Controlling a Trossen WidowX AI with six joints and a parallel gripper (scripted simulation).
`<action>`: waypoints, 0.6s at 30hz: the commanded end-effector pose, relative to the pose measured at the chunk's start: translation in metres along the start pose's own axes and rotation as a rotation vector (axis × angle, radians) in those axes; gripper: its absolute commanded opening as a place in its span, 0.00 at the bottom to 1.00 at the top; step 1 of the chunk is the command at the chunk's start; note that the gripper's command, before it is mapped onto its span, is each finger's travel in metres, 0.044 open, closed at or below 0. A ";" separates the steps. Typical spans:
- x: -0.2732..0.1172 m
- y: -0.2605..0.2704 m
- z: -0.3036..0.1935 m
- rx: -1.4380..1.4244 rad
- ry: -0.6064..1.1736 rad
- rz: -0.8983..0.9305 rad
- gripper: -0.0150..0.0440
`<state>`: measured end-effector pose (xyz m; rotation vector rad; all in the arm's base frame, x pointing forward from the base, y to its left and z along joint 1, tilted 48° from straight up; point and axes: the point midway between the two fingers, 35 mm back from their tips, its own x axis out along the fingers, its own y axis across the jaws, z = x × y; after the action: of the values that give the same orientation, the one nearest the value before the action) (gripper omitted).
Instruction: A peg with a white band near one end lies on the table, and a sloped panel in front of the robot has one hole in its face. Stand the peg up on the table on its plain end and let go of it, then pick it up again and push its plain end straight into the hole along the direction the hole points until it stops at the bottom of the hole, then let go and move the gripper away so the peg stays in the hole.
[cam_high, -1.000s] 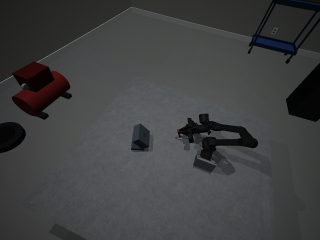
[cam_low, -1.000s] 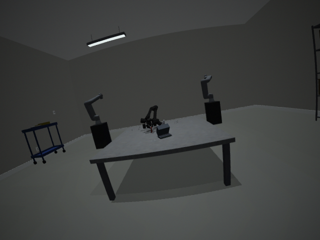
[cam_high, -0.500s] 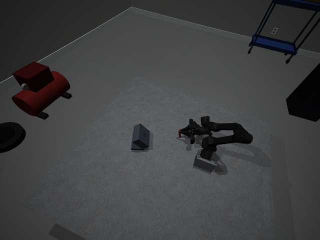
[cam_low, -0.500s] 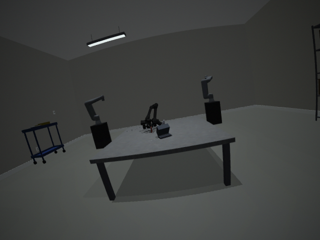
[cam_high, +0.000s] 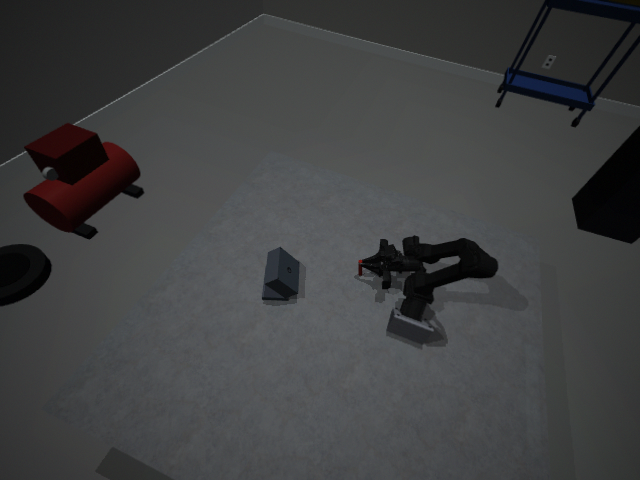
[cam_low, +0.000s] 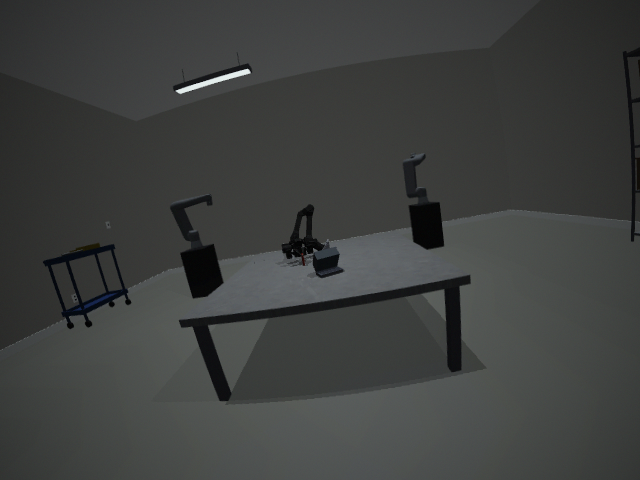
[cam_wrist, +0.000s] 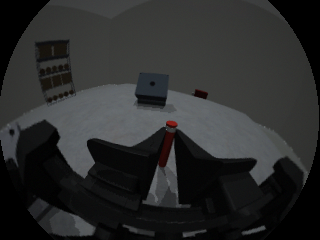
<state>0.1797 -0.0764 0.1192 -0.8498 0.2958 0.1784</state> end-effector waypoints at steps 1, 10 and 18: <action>0.000 0.000 -0.001 -0.001 0.001 0.000 0.34; 0.000 0.000 -0.004 0.007 0.006 0.000 0.34; -0.002 0.000 -0.005 0.008 0.000 -0.001 0.34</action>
<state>0.1779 -0.0796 0.1173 -0.8415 0.2950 0.1768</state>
